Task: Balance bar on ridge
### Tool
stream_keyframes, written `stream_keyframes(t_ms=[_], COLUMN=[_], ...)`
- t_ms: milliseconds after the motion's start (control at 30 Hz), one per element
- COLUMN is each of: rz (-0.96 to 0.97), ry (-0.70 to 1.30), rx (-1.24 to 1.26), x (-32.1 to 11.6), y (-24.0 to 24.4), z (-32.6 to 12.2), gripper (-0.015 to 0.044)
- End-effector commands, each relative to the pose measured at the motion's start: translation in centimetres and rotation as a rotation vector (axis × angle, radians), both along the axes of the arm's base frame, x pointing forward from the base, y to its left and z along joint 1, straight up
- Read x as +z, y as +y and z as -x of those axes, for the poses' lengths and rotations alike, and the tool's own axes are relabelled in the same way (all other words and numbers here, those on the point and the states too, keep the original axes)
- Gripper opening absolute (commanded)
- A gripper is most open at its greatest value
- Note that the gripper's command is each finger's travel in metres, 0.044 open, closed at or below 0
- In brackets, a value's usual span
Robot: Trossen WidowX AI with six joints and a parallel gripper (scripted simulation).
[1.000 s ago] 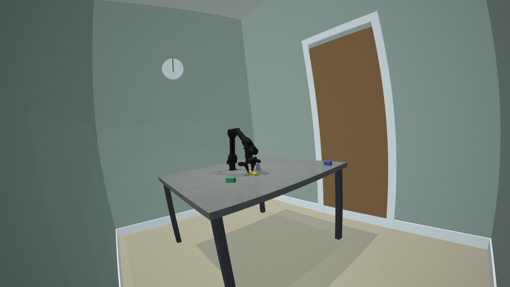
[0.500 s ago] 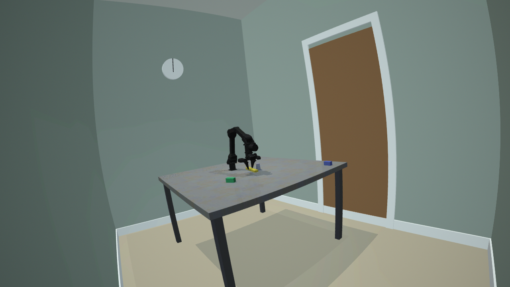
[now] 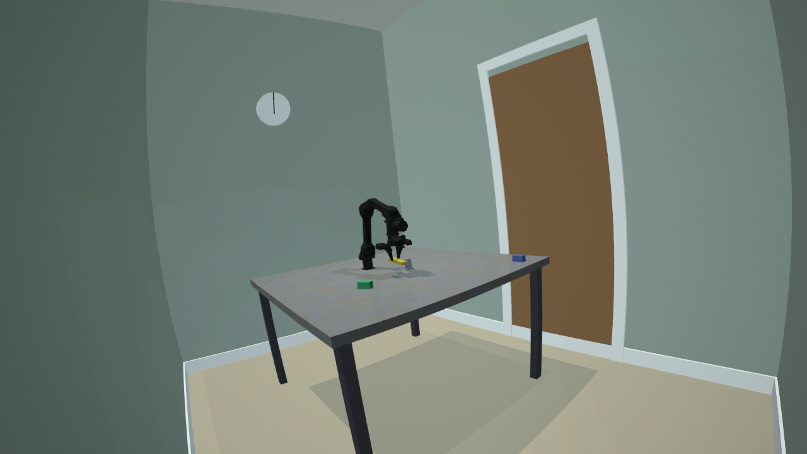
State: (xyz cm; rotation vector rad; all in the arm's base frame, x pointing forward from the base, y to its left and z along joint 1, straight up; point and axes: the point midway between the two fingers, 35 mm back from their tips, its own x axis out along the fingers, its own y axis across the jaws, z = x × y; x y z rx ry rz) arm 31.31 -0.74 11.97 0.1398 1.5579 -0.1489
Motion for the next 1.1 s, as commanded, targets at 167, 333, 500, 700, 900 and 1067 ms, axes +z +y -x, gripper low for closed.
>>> stream_keyframes(t_ms=[167,333,500,700,900,1067], rz=[-0.006,-0.006,-0.007,-0.010,-0.012,-0.013], ry=[-0.018,-0.018,-0.017,-0.017,-0.016,-0.015], rx=[-0.006,-0.006,-0.021,-0.046,-0.072,-0.095], x=[2.9,3.5,3.5,3.6,3.6,3.6], y=[0.1,0.1,1.4,3.6,5.8,7.5], z=[0.3,0.4,0.9,1.7,2.7,3.7], gripper=[0.0000,0.0000,0.0000,0.0000,0.0000,0.0000])
